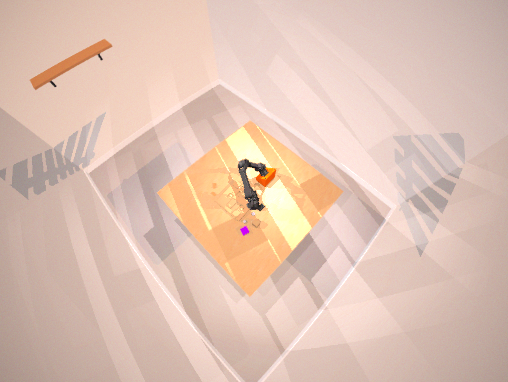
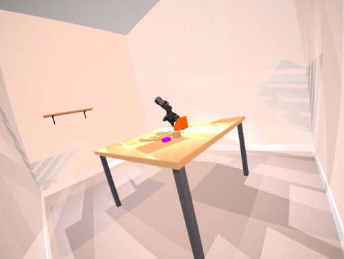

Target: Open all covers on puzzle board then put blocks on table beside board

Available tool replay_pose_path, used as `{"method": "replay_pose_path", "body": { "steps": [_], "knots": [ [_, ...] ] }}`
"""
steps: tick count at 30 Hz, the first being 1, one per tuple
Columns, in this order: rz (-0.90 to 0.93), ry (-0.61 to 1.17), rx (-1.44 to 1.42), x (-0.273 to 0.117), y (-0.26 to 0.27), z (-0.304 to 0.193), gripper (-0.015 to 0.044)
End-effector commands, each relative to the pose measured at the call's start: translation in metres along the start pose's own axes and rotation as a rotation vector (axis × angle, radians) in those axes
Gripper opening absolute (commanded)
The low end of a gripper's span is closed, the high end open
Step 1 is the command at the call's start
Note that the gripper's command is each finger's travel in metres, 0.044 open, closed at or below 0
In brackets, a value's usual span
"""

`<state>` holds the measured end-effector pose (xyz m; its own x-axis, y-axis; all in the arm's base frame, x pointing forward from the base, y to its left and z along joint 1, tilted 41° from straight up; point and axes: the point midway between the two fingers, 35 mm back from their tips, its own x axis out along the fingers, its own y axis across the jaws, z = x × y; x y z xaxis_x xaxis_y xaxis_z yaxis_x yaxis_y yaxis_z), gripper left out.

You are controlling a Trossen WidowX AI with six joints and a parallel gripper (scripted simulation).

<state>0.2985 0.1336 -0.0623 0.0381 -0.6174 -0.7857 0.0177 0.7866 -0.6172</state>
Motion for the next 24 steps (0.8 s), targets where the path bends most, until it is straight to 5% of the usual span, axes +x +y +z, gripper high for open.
{"method": "replay_pose_path", "body": {
  "steps": [1,17,24],
  "knots": [
    [-0.002,-0.009,0.236,-0.002,-0.014,0.021,0.0],
    [-0.024,-0.028,1.219,0.002,-0.077,0.081,0.0],
    [-0.026,-0.03,1.257,0.003,-0.081,0.083,0.0]
  ]
}}
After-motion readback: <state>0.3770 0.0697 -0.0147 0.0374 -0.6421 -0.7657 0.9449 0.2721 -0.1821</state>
